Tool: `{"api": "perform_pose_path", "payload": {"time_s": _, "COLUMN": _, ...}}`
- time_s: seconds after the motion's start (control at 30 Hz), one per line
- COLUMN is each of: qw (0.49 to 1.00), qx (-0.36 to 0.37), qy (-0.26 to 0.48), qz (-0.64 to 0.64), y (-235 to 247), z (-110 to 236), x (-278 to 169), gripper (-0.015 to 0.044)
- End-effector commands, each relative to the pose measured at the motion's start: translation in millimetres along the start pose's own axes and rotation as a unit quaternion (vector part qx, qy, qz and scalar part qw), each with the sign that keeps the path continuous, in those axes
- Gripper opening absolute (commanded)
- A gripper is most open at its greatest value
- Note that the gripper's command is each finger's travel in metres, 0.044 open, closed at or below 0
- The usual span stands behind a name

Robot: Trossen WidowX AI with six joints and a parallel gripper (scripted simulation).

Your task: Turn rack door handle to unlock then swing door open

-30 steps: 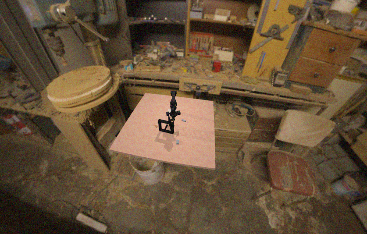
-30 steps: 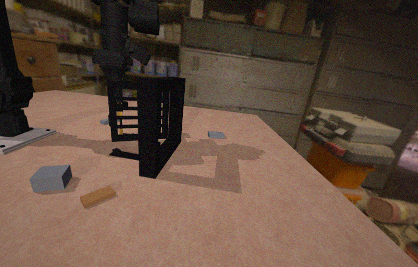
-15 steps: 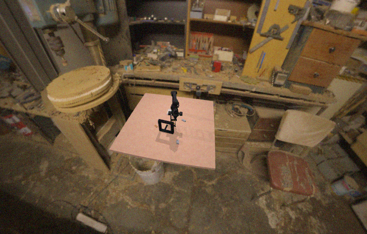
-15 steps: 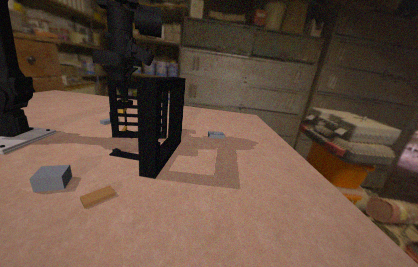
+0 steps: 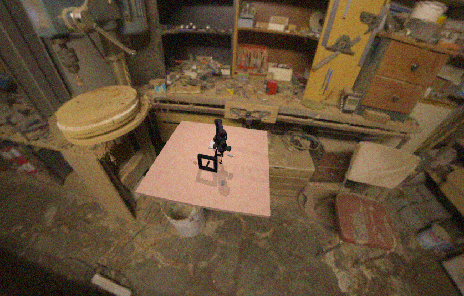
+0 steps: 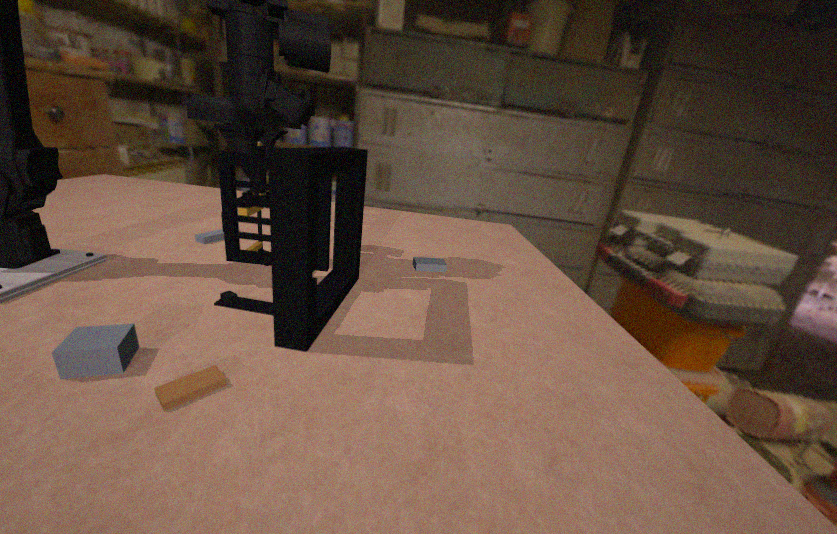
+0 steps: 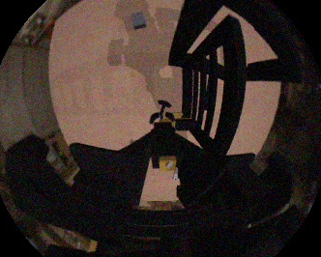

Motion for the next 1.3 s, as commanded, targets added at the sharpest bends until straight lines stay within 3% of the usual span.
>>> {"api": "perform_pose_path", "payload": {"time_s": 0.0, "qw": 0.999, "qx": -0.003, "qy": 0.001, "qz": -0.043, "y": 6.8, "z": 0.3, "x": 1.4, "gripper": 0.0016}}
{"api": "perform_pose_path", "payload": {"time_s": 0.77, "qw": 0.996, "qx": -0.002, "qy": 0.001, "qz": -0.086, "y": 18.5, "z": 0.3, "x": 2.3, "gripper": 0.0016}}
{"api": "perform_pose_path", "payload": {"time_s": 1.1, "qw": 0.996, "qx": -0.002, "qy": 0.001, "qz": -0.086, "y": 18.5, "z": 0.3, "x": 2.3, "gripper": 0.0278}}
{"api": "perform_pose_path", "payload": {"time_s": 1.27, "qw": 0.996, "qx": -0.001, "qy": 0.000, "qz": -0.086, "y": 18.7, "z": 3.9, "x": 2.4, "gripper": 0.0287}}
Point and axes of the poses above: the point midway between the two fingers, 35 mm back from their tips, its own z axis back along the fingers, its own y axis across the jaws, x = y × z, the point moved 2 cm from there along z, back along the fingers, and after that the axes turned 11 degrees about -z, right-handed, at the moved point
